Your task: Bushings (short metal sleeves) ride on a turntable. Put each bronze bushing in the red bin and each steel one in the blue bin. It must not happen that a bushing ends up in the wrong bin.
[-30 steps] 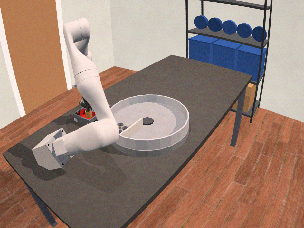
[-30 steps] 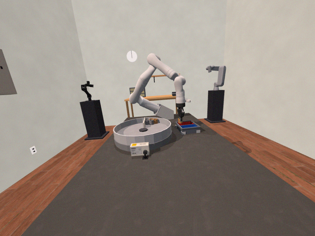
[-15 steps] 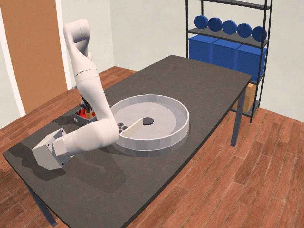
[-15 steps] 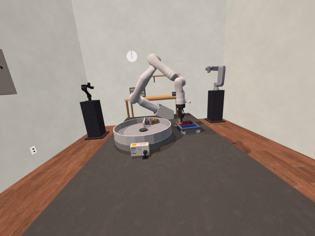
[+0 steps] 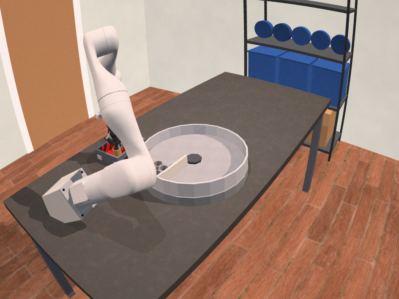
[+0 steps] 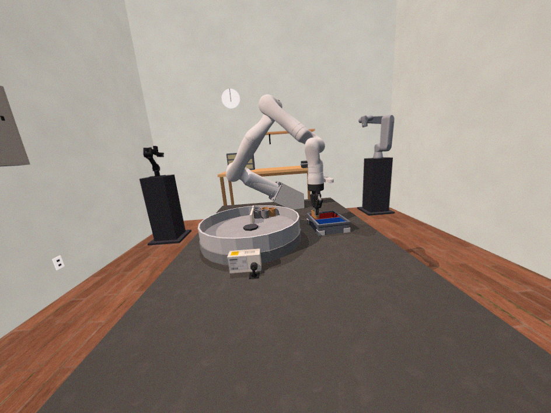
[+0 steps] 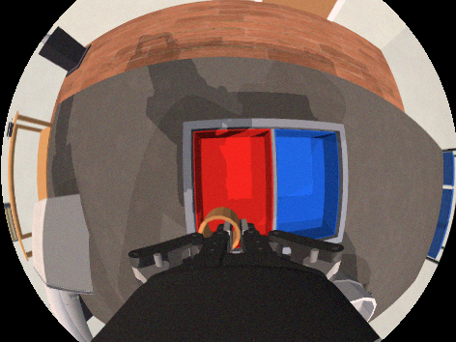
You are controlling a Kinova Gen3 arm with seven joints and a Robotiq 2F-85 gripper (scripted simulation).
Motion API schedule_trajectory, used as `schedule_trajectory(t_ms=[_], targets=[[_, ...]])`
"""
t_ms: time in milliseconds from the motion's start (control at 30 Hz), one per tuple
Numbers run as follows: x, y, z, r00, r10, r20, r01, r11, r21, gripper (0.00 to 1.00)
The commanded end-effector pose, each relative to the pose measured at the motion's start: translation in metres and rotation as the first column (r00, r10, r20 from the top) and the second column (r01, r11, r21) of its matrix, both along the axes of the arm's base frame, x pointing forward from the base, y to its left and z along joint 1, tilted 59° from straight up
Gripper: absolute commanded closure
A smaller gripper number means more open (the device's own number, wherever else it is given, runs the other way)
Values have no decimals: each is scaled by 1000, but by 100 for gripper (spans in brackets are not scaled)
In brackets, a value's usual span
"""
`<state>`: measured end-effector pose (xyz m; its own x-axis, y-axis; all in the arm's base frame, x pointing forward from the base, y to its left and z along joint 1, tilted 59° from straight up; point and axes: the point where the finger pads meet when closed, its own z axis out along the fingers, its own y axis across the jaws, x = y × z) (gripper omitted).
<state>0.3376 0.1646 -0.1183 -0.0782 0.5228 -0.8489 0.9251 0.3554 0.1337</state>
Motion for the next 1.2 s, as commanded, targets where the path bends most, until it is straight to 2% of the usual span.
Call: schedule_trajectory(t_ms=[0,1167], targets=[[0,1,0,1000,1,0,-1,1000,1,100],[8,-15,-10,1000,1,0,-1,1000,1,100]])
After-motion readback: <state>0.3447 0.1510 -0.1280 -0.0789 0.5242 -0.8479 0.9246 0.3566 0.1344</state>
